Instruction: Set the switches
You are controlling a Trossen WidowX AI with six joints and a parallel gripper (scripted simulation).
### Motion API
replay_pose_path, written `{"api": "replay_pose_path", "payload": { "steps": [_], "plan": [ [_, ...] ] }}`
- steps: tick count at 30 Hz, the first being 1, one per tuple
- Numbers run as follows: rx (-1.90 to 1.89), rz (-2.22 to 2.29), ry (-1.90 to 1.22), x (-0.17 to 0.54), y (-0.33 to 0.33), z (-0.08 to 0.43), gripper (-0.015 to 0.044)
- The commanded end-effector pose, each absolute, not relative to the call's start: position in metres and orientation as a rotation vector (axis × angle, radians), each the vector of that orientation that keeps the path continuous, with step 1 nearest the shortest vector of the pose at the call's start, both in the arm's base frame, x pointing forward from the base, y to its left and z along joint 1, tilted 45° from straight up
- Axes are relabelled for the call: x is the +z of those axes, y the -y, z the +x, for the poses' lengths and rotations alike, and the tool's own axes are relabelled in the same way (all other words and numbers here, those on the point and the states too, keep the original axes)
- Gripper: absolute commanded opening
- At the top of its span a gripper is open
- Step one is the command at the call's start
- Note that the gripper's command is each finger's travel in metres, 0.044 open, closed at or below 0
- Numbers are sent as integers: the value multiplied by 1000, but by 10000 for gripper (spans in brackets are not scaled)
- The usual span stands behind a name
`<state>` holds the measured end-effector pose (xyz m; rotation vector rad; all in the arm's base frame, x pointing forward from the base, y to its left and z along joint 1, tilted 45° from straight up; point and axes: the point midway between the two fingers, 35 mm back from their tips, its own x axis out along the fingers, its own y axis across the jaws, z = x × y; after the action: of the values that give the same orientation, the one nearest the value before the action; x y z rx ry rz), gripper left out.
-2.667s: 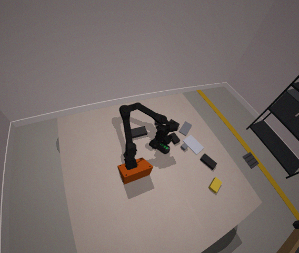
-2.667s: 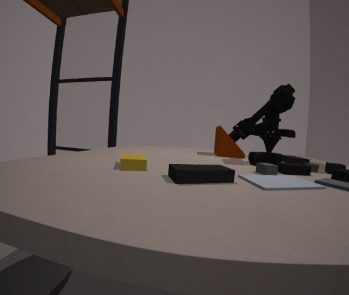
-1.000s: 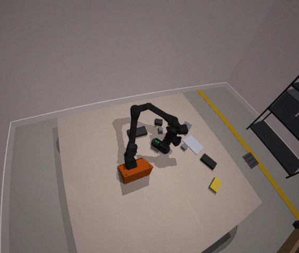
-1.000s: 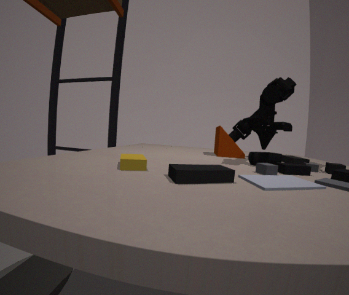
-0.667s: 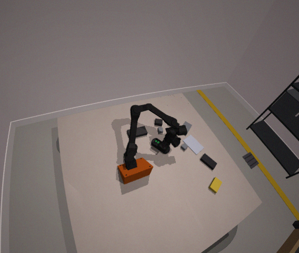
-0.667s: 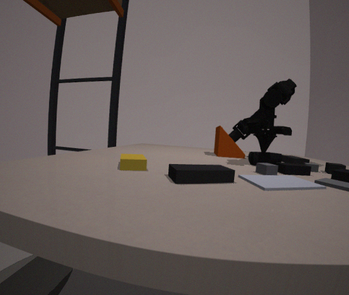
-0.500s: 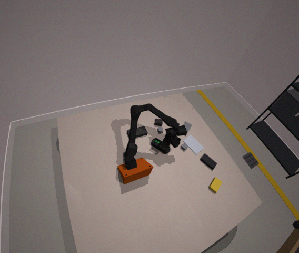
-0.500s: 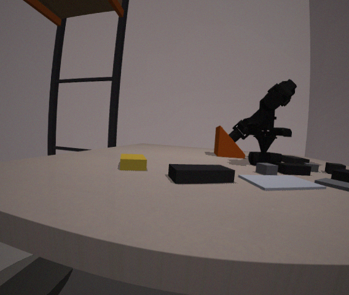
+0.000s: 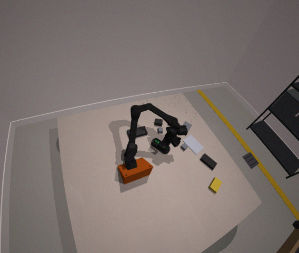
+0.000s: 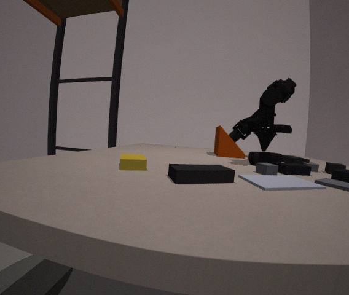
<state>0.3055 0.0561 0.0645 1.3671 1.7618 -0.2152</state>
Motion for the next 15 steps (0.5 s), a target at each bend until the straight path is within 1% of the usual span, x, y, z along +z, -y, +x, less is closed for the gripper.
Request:
{"api": "replay_pose_path", "payload": {
  "steps": [1,15],
  "plan": [
    [-214,1368,-1743,84,-35,308,0],
    [-214,1368,-1743,70,-24,318,0]
  ]
}}
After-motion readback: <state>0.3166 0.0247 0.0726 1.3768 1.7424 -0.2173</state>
